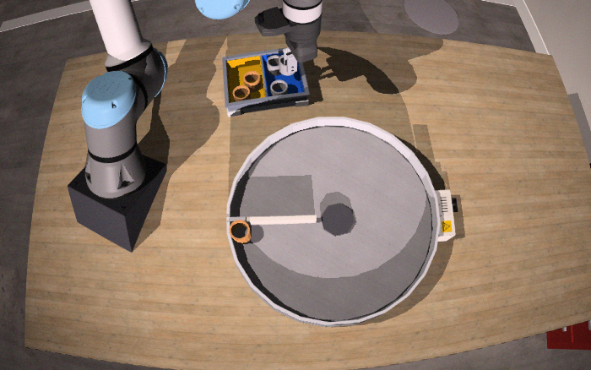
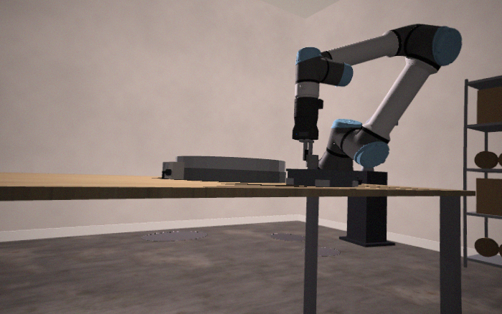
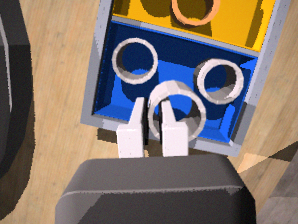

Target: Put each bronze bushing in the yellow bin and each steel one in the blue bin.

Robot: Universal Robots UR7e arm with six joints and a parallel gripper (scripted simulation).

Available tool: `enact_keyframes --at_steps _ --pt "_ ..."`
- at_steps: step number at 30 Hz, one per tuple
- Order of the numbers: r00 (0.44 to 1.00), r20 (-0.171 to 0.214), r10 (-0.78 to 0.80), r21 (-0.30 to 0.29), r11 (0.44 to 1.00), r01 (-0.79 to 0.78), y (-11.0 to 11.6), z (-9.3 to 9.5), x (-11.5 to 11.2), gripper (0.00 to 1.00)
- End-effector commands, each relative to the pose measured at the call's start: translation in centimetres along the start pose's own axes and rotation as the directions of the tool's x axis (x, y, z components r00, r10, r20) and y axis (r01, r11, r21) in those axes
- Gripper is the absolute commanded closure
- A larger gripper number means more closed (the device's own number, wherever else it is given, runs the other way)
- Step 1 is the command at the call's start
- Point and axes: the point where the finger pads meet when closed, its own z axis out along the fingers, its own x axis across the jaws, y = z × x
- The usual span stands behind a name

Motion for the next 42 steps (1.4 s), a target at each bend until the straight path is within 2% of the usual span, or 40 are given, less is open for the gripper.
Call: enact_keyframes --at_steps 1,42 --pt "1.000 -0.001 0.001 0.003 1.000 -0.001 -0.1 0.2 0.0 1.00" --pt "1.000 -0.001 0.001 0.003 1.000 -0.001 0.0 2.0 0.0 1.00"
